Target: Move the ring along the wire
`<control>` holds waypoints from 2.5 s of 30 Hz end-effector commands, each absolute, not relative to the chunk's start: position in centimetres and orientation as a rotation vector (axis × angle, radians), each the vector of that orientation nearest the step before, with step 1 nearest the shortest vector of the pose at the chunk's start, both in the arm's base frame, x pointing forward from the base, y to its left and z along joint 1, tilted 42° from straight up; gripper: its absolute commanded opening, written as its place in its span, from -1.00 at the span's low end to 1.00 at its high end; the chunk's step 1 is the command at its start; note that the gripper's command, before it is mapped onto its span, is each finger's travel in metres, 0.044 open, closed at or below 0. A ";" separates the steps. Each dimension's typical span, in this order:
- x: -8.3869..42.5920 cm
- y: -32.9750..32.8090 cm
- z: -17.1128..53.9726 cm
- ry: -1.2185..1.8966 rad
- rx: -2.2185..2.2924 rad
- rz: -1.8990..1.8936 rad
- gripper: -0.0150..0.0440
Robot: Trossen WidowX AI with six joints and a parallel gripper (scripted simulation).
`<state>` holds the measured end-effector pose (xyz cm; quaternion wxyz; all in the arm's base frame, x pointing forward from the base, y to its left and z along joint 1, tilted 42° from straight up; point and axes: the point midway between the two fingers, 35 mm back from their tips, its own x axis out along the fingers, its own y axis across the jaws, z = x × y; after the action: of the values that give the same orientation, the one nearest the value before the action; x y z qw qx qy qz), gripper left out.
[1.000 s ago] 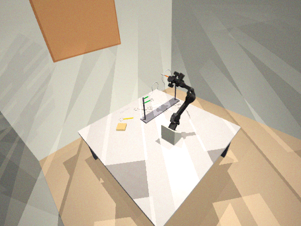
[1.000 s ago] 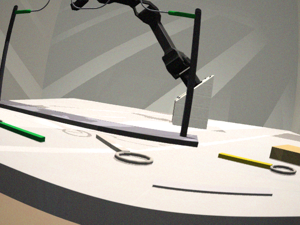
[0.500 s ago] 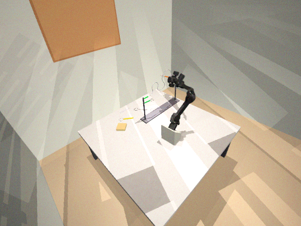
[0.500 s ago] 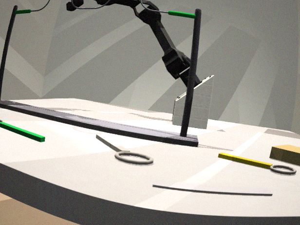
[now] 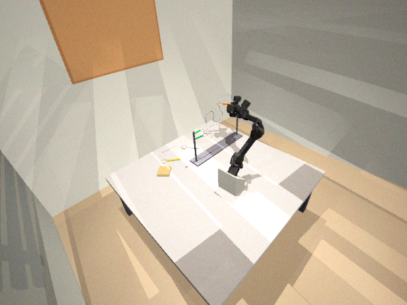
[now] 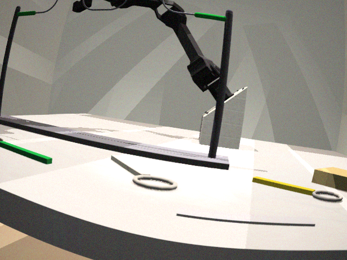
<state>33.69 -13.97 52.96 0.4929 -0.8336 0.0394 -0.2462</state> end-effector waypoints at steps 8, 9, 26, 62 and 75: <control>32.8 -13.3 53.1 0.109 -2.151 -0.707 -1.00; 32.8 -13.3 53.2 0.106 -2.163 -0.710 -1.00; 32.7 -12.7 53.7 0.049 -2.366 -0.761 -1.00; 32.7 -11.3 54.5 -0.093 -2.788 -0.862 -1.00; 32.6 -11.3 54.5 -0.134 -2.892 -0.888 -1.00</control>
<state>32.55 -11.23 54.61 0.0678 -0.9525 -0.0407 -0.2941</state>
